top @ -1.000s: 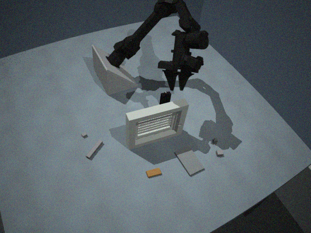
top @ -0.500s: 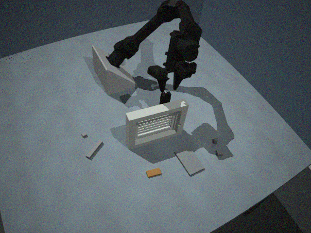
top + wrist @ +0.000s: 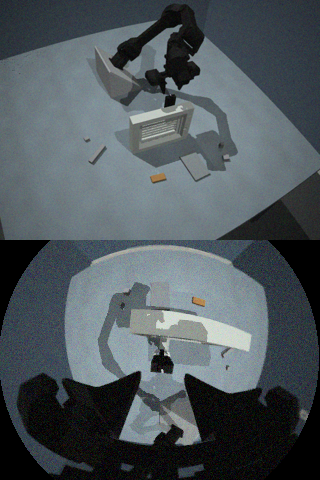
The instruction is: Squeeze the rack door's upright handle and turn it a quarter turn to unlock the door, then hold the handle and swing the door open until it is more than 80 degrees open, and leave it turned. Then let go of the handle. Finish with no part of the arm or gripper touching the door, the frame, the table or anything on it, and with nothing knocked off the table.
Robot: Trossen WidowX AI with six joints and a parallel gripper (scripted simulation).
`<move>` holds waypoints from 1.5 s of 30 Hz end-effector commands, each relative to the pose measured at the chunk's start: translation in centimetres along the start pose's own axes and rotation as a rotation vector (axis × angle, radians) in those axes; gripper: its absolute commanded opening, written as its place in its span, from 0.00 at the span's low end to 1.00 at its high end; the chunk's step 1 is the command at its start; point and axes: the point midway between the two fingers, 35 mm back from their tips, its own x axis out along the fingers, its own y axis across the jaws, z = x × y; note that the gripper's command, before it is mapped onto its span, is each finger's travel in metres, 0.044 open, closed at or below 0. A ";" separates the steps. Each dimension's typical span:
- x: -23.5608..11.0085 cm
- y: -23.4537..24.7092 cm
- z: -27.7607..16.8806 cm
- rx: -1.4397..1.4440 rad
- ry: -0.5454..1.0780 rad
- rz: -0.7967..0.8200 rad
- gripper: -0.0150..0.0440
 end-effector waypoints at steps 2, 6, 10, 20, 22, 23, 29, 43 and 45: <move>0.1 0.0 0.2 0.007 0.008 0.016 0.75; 0.7 0.0 0.2 0.010 0.015 0.016 0.75; 1.4 0.0 0.2 0.013 0.021 0.015 0.75; 3.0 0.1 0.2 0.019 0.039 0.013 0.75; 3.3 0.1 0.2 0.021 0.042 0.013 0.75; 3.5 0.1 0.2 0.022 0.043 0.013 0.75; 4.4 0.1 0.1 0.027 0.053 0.011 0.75; 6.7 0.2 -0.1 0.039 0.075 0.008 0.75; 6.9 0.2 -0.1 0.040 0.077 0.008 0.75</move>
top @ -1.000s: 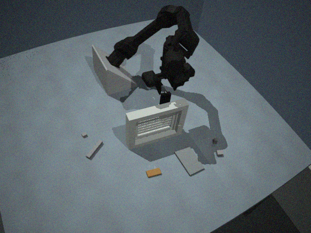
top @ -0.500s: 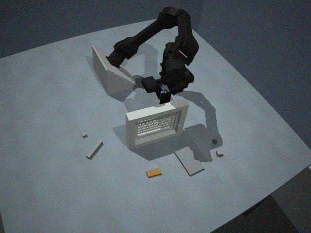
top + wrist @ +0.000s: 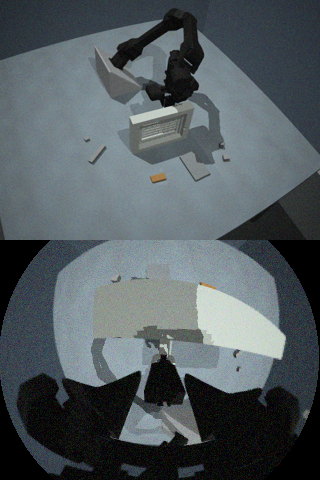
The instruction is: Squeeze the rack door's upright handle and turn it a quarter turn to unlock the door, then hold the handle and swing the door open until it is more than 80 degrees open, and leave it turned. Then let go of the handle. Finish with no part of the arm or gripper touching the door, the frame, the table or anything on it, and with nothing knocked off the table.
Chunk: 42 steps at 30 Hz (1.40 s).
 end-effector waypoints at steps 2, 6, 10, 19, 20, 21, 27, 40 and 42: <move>0.7 -0.1 -0.1 0.011 0.011 0.005 0.70; 0.7 -0.1 -0.1 0.011 0.011 0.005 0.52; 0.7 -0.1 -0.1 0.011 0.011 0.005 0.41; 0.7 -0.1 -0.1 0.011 0.011 0.005 0.31; 0.7 -0.1 -0.1 0.011 0.011 0.005 0.30; 0.7 -0.1 -0.1 0.011 0.011 0.005 0.29; 0.7 -0.1 -0.1 -0.062 0.011 0.005 0.29; 0.7 -0.1 -0.1 -0.703 0.009 0.009 0.29; 0.7 -0.1 -0.1 -0.801 0.009 0.009 0.29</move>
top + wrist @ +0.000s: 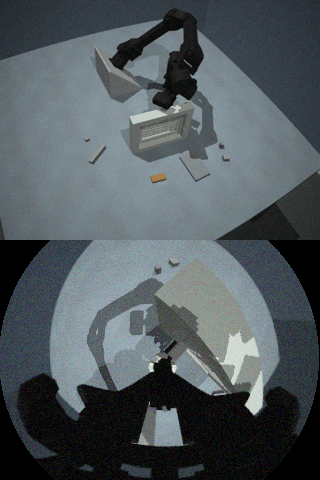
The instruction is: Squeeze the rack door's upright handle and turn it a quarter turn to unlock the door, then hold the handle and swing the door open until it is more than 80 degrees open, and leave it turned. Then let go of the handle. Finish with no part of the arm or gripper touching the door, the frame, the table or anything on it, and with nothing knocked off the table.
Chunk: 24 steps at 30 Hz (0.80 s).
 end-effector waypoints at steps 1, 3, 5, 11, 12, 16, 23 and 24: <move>0.2 0.0 -0.1 -0.191 0.002 0.006 0.29; 0.2 0.0 -0.1 -0.290 0.002 0.006 0.29; 0.2 0.0 -0.1 -0.388 0.002 0.006 0.29; 0.2 0.0 -0.1 -0.684 0.001 0.006 0.29; 0.2 0.0 -0.1 -0.733 0.000 0.006 0.29; 0.2 0.0 -0.1 -0.930 0.000 0.007 0.29; 0.2 0.0 -0.1 -1.242 -0.001 0.007 0.29; 0.2 0.0 -0.1 -1.250 -0.001 0.007 0.29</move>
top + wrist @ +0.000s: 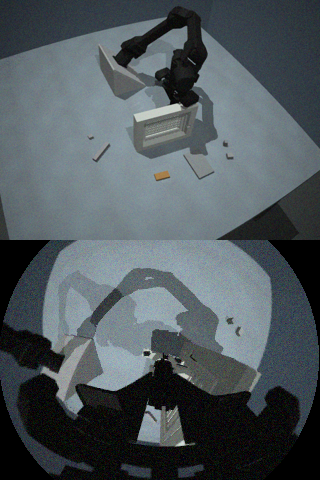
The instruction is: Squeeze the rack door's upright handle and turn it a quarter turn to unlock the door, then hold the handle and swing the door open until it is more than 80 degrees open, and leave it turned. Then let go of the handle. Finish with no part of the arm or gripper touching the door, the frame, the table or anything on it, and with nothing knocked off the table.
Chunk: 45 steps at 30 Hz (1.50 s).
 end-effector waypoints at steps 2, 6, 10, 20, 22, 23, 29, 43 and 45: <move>0.2 -0.1 0.0 -0.108 0.001 0.002 0.29; 0.2 -0.1 0.0 -0.108 0.001 0.002 0.29; 0.2 -0.1 0.0 -0.108 0.001 0.002 0.37; 0.2 -0.1 0.0 -0.100 0.001 0.002 0.75; 0.2 -0.1 0.0 -0.034 0.001 0.002 0.75; 0.2 -0.1 0.0 0.015 0.001 0.002 0.75; 0.2 -0.1 0.0 0.313 0.001 0.002 0.75; 0.2 -0.1 0.0 1.006 0.002 0.002 0.75; 0.2 -0.1 0.0 1.105 0.002 0.001 0.75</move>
